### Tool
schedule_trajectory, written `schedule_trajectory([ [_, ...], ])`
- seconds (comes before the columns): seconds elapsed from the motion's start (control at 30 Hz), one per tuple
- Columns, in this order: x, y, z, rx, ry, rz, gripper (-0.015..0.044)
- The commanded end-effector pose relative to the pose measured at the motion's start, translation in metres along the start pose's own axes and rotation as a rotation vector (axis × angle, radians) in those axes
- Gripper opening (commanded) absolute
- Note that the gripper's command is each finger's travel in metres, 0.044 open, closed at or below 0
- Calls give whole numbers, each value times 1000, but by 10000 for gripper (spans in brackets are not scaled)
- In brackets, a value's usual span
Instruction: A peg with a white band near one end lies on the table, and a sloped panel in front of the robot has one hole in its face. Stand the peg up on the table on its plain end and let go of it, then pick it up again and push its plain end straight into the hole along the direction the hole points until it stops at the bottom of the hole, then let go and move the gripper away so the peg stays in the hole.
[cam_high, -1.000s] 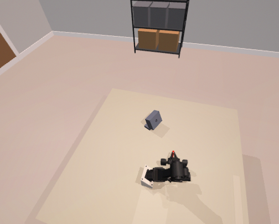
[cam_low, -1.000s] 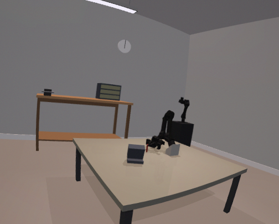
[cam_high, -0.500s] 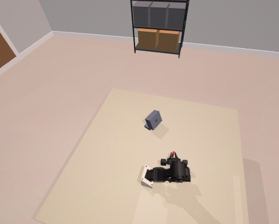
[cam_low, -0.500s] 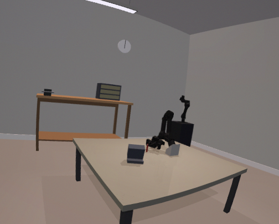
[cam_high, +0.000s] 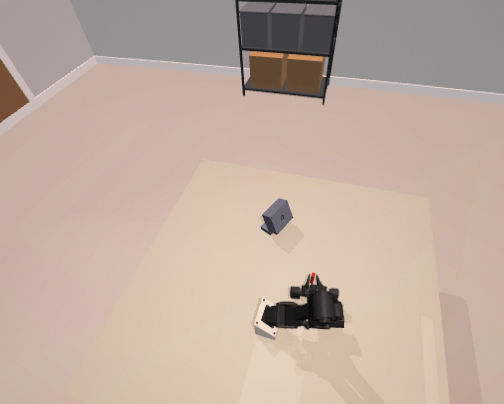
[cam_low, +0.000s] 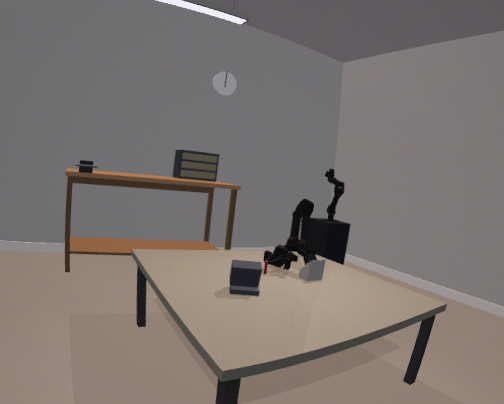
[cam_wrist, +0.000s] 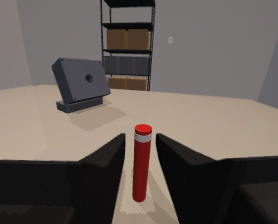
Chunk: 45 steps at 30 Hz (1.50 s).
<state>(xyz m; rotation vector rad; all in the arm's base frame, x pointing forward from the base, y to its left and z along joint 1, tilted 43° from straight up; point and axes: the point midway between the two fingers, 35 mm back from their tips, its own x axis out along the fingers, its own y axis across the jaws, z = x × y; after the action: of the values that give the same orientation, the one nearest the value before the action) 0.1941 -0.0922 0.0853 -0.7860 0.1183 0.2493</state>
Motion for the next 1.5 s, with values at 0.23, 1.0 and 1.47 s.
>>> schedule_trajectory([
  [0.23,0,0,0,0,1,0,183],
  [1.0,20,-8,32,-24,50,82,440],
  [1.47,-1,-7,152,-12,15,16,440],
])
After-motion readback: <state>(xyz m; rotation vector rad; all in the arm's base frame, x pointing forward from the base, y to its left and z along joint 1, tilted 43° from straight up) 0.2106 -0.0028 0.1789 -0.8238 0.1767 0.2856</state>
